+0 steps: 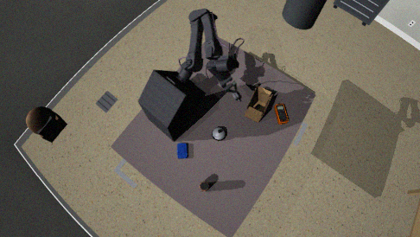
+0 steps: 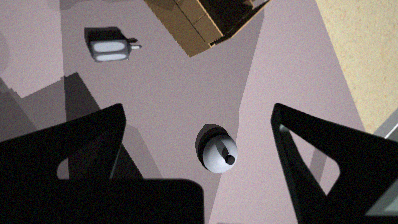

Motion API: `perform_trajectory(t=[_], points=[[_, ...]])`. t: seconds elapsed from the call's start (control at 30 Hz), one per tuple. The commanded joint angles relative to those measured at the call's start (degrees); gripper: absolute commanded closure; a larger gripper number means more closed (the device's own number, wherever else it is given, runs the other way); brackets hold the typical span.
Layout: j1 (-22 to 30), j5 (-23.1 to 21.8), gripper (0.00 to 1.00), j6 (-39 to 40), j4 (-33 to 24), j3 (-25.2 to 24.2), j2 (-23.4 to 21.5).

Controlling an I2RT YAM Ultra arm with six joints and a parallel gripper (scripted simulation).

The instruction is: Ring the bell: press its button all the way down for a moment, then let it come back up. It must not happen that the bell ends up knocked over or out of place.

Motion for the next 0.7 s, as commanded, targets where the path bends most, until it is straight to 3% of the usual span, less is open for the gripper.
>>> perform_trajectory(t=[0.0, 0.53, 0.67], points=[[-0.5, -0.4, 0.0, 0.2, -0.4, 0.5, 0.0], [-0.5, -0.4, 0.0, 0.2, -0.4, 0.5, 0.0], [0.1, 0.4, 0.0, 0.7, 0.0, 1.8, 1.6]])
